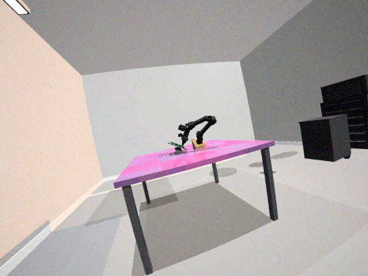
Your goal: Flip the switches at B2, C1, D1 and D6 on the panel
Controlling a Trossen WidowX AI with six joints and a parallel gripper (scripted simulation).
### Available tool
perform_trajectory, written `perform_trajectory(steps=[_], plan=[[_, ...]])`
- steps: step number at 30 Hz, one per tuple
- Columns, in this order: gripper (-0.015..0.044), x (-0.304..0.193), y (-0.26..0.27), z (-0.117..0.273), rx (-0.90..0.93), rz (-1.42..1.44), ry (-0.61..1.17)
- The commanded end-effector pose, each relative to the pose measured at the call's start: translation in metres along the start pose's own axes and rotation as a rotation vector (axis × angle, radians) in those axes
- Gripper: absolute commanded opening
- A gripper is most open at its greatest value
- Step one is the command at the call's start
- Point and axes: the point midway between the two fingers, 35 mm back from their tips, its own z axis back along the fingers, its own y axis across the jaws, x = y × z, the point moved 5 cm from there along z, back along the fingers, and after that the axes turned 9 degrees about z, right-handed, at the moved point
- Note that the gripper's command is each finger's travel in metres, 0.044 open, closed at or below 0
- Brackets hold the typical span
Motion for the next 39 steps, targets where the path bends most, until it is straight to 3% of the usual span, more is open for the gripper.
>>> perform_trajectory(steps=[1,39], plan=[[0.0,-0.0007,-0.0008,-0.0009,-0.002,-0.007,0.001],[0.0,-0.0006,-0.0008,-0.006,-0.002,-0.007,0.001]])
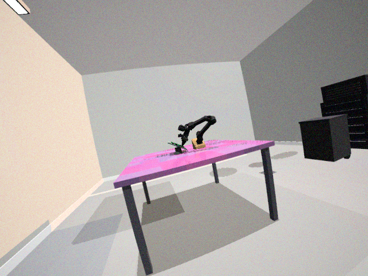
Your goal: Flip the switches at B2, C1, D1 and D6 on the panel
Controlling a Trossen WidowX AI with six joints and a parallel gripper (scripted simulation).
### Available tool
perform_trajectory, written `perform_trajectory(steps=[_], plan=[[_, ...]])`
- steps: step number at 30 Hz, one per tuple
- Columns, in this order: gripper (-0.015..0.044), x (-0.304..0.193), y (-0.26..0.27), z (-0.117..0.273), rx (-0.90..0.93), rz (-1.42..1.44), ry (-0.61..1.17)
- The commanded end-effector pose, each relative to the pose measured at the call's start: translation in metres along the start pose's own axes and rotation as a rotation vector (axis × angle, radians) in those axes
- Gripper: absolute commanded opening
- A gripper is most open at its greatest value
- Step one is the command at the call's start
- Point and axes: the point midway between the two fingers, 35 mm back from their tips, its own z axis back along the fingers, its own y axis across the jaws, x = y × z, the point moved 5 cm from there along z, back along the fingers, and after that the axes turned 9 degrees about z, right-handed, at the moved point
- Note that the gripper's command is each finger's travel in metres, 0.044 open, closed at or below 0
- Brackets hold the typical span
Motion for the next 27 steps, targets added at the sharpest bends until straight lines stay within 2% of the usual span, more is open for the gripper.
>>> perform_trajectory(steps=[1,10,16,21,27], plan=[[0.0,-0.001,-0.001,-0.001,-0.004,-0.009,0.004],[0.0,0.0,0.0,0.0,-0.001,-0.001,0.001],[0.0,-0.004,-0.002,0.056,-0.012,-0.009,-0.014],[0.0,-0.005,-0.003,0.063,-0.012,-0.01,-0.018],[0.0,-0.001,-0.06,0.062,-0.041,-0.01,-0.004]])
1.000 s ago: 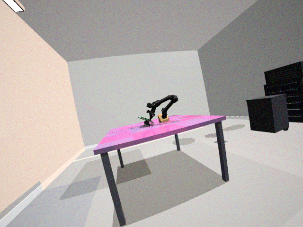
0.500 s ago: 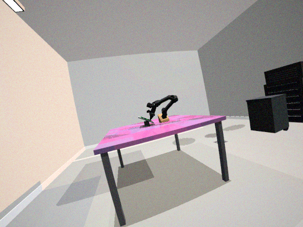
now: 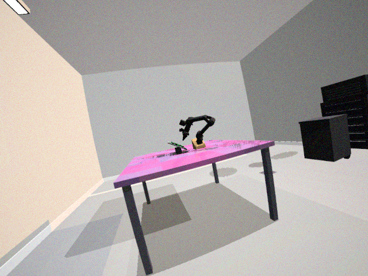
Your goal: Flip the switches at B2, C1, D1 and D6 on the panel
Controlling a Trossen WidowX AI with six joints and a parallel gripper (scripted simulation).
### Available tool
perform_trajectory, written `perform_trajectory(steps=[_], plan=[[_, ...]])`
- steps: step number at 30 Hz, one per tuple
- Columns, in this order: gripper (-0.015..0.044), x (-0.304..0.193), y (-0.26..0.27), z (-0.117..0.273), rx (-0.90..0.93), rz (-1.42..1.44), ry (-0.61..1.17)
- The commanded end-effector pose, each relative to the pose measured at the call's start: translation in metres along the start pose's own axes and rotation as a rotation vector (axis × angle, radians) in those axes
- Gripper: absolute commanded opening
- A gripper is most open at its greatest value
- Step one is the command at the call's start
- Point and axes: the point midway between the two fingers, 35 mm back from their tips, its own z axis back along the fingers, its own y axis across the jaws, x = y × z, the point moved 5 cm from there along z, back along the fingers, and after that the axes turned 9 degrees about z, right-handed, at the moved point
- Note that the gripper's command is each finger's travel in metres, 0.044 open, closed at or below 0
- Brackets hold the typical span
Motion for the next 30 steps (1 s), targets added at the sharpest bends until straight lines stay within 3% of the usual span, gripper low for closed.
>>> perform_trajectory(steps=[1,8,11,15,30], plan=[[0.0,-0.002,-0.035,-0.001,-0.006,-0.007,0.011],[0.0,-0.026,-0.098,-0.001,0.018,-0.004,-0.004],[0.0,-0.026,-0.1,-0.003,0.019,-0.004,-0.003],[0.0,-0.024,-0.099,-0.035,0.024,-0.003,0.018],[0.0,-0.024,-0.099,-0.049,0.025,-0.003,0.019]])
